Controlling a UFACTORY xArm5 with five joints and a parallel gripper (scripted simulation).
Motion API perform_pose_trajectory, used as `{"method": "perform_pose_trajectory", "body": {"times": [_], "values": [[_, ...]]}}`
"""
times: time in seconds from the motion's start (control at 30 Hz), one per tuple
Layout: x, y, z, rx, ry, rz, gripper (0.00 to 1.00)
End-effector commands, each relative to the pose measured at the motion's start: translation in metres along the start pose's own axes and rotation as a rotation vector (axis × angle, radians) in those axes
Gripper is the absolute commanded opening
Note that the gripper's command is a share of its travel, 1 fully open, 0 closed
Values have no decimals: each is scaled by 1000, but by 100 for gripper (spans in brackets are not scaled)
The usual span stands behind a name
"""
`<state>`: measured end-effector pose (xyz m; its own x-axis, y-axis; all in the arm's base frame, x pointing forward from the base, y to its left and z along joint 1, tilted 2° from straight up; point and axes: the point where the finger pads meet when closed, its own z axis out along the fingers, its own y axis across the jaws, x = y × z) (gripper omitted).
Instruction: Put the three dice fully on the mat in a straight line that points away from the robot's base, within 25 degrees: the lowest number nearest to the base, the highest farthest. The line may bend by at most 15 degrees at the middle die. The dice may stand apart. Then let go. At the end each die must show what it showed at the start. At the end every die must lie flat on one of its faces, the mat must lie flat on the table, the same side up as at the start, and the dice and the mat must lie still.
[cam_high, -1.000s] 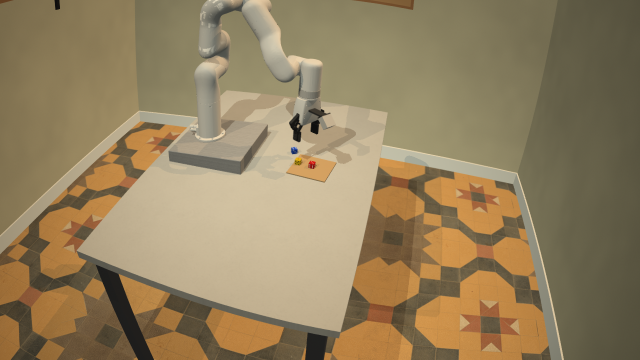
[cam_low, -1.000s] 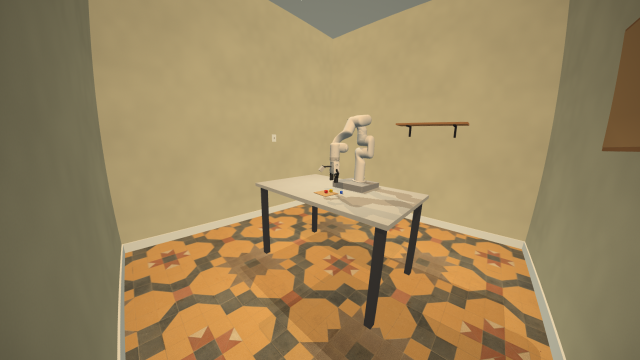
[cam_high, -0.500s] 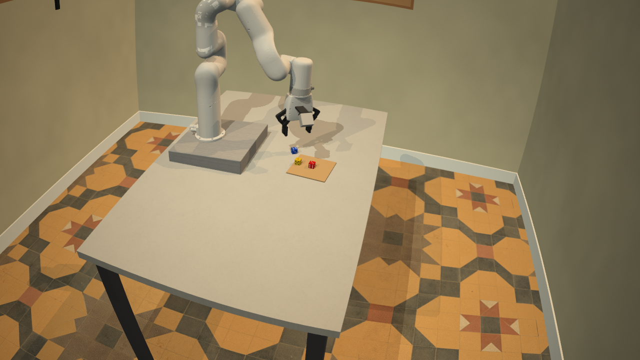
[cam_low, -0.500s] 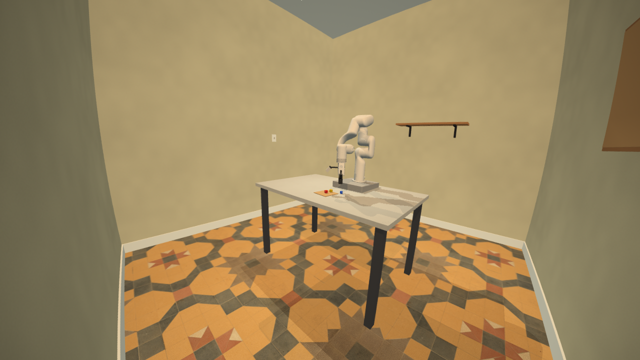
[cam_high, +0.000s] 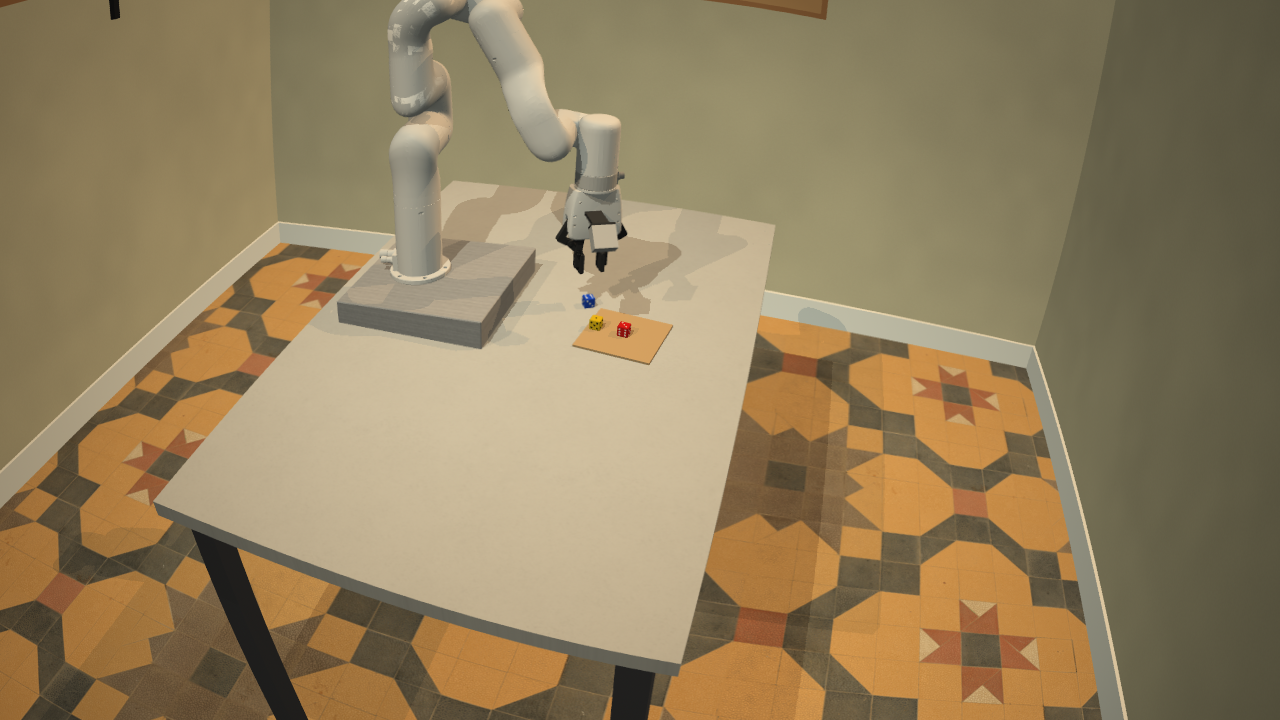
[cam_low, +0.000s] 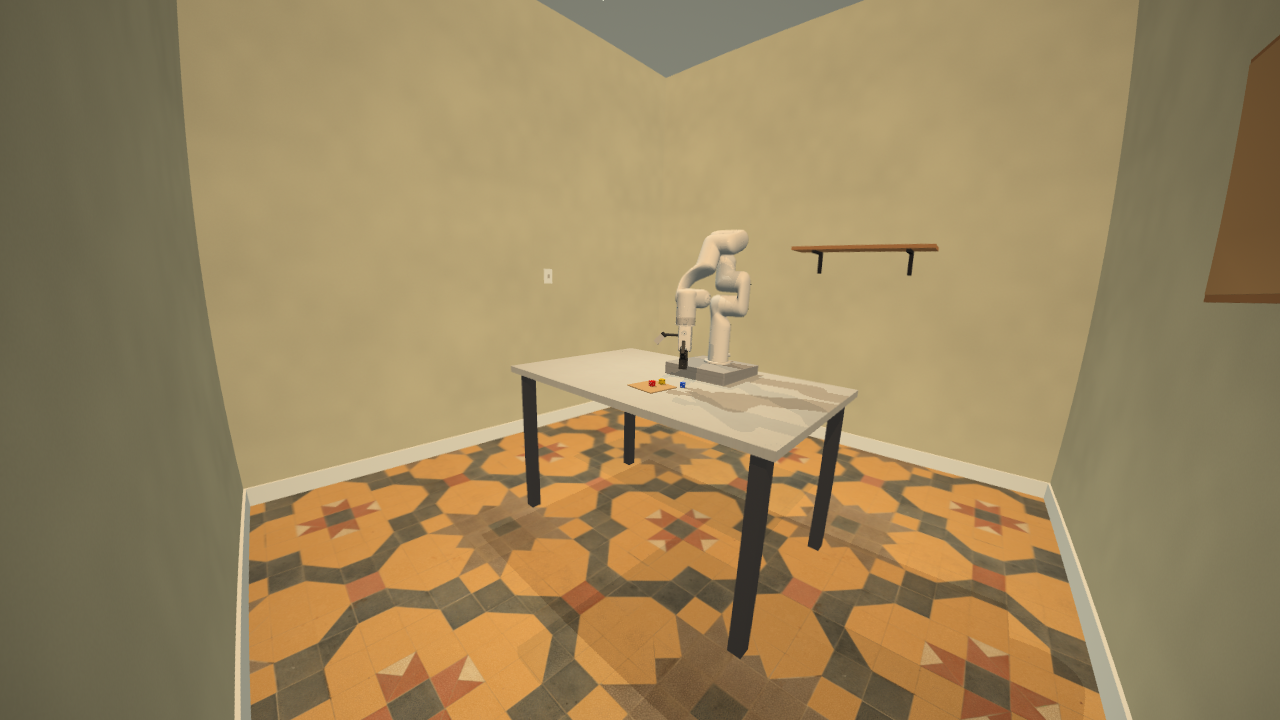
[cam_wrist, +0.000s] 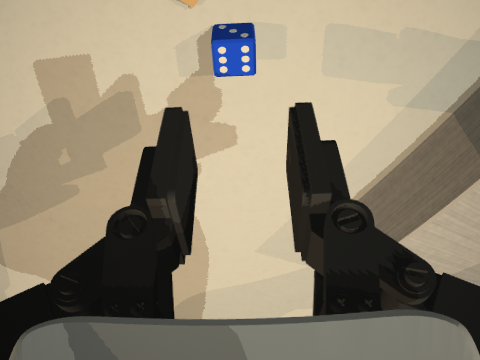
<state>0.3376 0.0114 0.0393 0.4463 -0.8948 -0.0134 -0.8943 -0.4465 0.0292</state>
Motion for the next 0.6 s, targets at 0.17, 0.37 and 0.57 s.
{"method": "perform_pose_trajectory", "body": {"times": [0.17,0.37,0.57], "values": [[0,-1,-1,3,1,0,36],[0,-1,-1,3,1,0,36],[0,-1,-1,3,1,0,36]]}}
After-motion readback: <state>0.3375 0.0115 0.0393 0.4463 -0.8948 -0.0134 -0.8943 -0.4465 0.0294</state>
